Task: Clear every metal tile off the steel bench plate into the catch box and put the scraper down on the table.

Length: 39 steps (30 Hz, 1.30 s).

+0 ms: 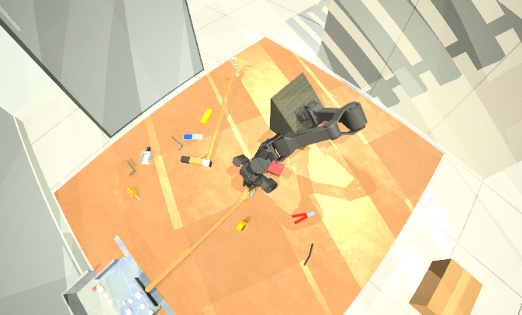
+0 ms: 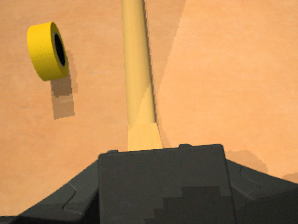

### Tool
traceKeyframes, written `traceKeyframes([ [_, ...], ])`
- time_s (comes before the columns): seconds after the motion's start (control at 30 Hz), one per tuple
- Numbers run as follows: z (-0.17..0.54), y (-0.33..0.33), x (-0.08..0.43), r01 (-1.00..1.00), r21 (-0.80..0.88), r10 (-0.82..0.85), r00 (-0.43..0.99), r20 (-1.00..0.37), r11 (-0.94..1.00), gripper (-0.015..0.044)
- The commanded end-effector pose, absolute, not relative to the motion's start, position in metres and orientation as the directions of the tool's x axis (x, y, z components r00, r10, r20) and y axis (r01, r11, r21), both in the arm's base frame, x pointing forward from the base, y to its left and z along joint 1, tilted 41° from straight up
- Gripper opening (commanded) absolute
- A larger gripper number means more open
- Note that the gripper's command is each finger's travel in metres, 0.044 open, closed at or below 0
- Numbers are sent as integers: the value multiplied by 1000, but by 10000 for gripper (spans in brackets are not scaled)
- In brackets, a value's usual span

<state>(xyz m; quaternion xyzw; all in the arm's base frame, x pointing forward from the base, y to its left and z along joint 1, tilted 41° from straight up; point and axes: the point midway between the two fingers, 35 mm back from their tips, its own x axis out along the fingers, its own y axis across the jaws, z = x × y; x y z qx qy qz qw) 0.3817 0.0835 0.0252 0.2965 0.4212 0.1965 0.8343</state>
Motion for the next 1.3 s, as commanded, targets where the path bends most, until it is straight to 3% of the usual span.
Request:
traceKeyframes([
  [0.0, 28, 84, 391, -76, 661, 575, 575, -582, 746, 0],
  [1.27, 35, 93, 449, -79, 662, 575, 577, -580, 746, 0],
])
